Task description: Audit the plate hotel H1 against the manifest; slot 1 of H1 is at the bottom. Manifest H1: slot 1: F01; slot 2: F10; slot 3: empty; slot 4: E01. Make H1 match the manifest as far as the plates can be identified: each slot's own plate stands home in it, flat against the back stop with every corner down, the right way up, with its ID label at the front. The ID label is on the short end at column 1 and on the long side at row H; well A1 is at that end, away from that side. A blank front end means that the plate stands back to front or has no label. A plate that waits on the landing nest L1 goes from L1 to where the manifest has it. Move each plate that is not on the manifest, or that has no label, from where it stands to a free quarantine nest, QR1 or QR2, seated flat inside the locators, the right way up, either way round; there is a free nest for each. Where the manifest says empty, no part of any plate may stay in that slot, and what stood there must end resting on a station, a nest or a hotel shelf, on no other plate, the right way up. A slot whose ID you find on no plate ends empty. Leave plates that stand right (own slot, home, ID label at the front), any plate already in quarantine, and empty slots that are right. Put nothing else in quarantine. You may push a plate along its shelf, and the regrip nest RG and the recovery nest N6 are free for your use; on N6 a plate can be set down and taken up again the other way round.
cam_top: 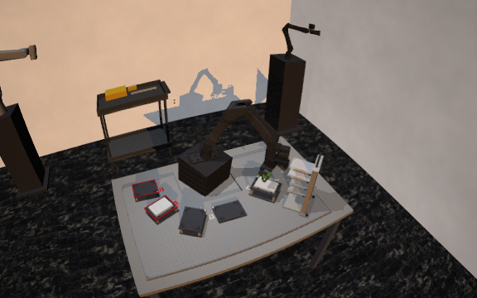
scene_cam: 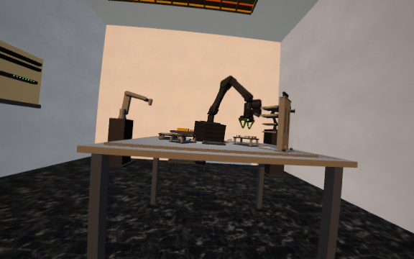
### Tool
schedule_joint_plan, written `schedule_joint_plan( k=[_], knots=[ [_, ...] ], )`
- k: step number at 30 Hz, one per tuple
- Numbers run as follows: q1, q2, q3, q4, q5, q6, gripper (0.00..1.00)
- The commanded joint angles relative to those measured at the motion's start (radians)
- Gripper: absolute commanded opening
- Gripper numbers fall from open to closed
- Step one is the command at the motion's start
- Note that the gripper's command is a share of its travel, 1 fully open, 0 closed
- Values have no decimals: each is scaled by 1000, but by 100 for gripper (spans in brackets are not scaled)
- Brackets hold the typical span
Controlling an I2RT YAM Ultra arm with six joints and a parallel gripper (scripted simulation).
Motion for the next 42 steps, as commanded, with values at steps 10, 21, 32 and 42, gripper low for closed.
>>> schedule_joint_plan(
  k=[10,21,32,42],
  knots=[
    [0,-11,3,12,0,-1,100],
    [0,-11,3,12,0,-1,100],
    [-2,14,-13,53,-1,-3,100],
    [-3,37,-26,90,-1,-4,100]
  ],
)
